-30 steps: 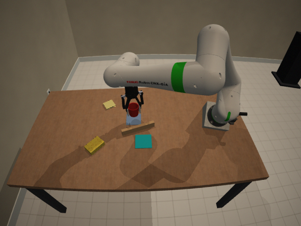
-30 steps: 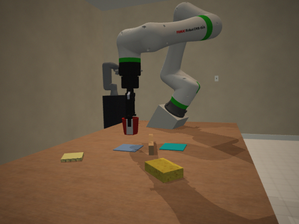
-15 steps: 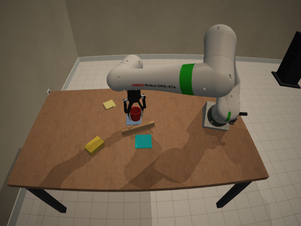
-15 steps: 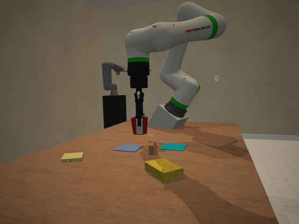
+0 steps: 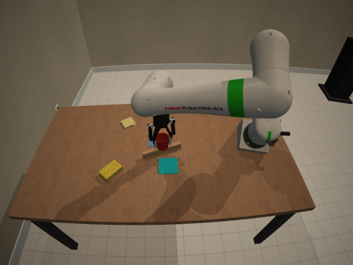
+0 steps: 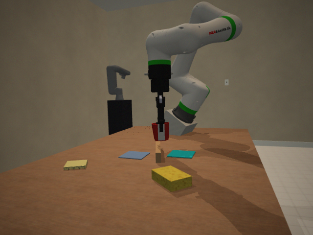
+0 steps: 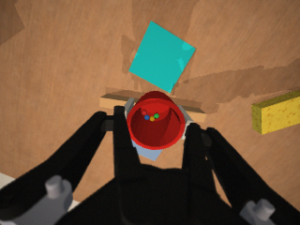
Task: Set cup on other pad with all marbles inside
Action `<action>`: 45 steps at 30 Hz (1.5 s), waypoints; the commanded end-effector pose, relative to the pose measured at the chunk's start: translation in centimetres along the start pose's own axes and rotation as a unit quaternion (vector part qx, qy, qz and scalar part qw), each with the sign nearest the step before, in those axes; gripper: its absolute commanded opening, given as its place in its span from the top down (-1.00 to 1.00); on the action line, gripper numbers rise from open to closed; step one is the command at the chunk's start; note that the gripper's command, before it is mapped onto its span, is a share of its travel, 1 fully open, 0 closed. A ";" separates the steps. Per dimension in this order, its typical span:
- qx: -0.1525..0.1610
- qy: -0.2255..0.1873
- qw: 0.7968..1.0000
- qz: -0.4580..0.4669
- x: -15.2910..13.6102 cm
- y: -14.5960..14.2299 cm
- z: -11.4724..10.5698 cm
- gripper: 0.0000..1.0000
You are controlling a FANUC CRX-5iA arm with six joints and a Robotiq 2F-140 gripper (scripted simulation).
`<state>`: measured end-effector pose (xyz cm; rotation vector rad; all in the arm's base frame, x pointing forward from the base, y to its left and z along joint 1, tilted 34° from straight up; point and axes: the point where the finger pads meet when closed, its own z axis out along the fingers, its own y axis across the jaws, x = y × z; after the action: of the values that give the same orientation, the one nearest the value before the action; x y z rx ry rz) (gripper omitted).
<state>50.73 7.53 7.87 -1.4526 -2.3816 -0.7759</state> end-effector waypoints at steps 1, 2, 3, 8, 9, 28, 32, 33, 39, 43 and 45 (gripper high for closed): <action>0.000 -0.001 1.000 0.000 1.7 0.0 0.0 0.02; 0.000 -0.001 1.000 0.000 2.2 0.0 0.0 0.02; 0.000 -0.001 1.000 0.000 2.6 0.0 0.0 0.02; 0.000 -0.001 1.000 0.000 4.7 0.1 0.0 0.02; 0.000 -0.001 1.000 0.000 5.1 0.1 0.0 0.02; 0.000 -0.001 1.000 0.000 8.4 0.1 0.0 0.02; 0.000 -0.001 1.000 0.000 8.5 0.1 0.0 0.02; 0.000 -0.001 1.000 0.000 8.5 0.1 0.0 0.02; 0.000 -0.001 1.000 0.000 8.5 0.1 0.0 0.02; 0.000 -0.001 1.000 0.000 8.5 0.1 0.1 0.02; 0.000 -0.001 1.000 0.000 8.5 0.1 0.1 0.02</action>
<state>46.78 13.98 11.80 -1.4538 -2.3818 -0.7753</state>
